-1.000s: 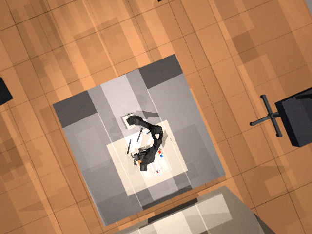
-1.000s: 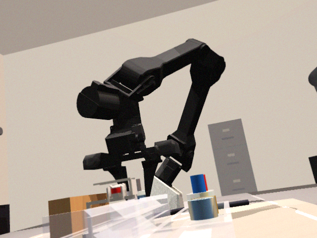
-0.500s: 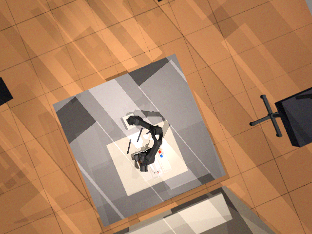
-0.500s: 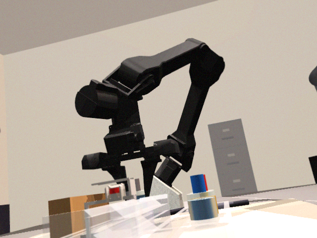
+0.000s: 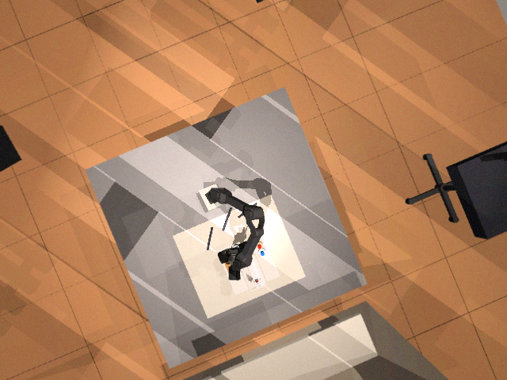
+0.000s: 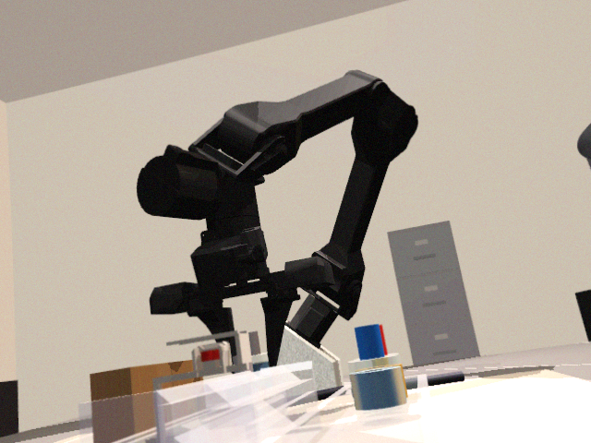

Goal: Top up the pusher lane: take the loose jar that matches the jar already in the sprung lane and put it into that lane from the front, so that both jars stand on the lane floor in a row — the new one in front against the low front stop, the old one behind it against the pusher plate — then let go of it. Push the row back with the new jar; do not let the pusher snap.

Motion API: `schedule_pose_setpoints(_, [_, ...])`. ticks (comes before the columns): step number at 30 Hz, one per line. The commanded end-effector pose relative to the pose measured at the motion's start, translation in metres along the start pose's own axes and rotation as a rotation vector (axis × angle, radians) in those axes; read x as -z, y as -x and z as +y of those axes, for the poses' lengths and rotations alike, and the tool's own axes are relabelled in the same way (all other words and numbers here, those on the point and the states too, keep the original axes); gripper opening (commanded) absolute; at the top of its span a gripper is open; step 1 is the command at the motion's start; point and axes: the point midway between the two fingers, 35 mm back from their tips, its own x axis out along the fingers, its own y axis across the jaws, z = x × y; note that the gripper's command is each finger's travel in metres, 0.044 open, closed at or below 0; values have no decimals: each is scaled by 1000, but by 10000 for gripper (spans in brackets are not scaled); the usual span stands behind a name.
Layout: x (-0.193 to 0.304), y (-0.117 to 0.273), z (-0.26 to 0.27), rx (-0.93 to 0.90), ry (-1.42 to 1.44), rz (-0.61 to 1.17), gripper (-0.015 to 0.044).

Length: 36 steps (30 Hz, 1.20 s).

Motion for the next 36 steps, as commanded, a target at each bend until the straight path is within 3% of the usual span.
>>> schedule_pose_setpoints(1, [-11, 6, 1, 2, 15, -31, 0])
schedule_pose_setpoints(36, [-13, 5, 2, 2, 15, -31, 0])
